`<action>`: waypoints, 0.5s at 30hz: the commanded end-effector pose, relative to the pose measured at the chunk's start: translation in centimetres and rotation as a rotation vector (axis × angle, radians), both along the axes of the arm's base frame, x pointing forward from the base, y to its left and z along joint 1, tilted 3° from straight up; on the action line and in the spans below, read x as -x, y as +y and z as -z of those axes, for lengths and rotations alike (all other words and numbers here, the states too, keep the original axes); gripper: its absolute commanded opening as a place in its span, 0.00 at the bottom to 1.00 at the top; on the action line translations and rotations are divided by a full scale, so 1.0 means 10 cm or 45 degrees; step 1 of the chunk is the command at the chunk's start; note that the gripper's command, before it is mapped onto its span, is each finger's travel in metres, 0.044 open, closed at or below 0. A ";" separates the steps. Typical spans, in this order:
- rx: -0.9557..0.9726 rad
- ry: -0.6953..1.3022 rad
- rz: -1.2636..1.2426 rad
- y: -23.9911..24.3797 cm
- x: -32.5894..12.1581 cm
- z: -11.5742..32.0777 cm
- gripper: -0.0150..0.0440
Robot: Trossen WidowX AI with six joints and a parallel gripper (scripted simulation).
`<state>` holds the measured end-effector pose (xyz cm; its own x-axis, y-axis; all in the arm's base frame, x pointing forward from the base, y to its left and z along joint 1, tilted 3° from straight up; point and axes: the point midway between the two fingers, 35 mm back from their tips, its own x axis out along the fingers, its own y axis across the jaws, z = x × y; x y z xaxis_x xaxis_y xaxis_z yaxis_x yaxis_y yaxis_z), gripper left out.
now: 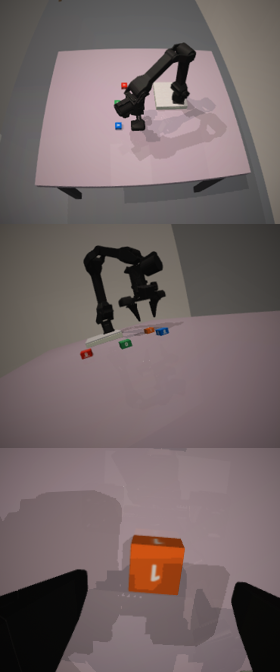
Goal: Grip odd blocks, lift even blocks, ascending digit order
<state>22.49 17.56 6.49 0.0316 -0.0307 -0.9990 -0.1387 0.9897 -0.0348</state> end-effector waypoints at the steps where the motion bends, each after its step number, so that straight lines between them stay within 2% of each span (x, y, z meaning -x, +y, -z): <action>1: 0.000 -0.002 0.003 -0.01 0.01 0.15 0.93; 15: 0.001 -0.002 0.003 -0.01 0.00 0.33 0.93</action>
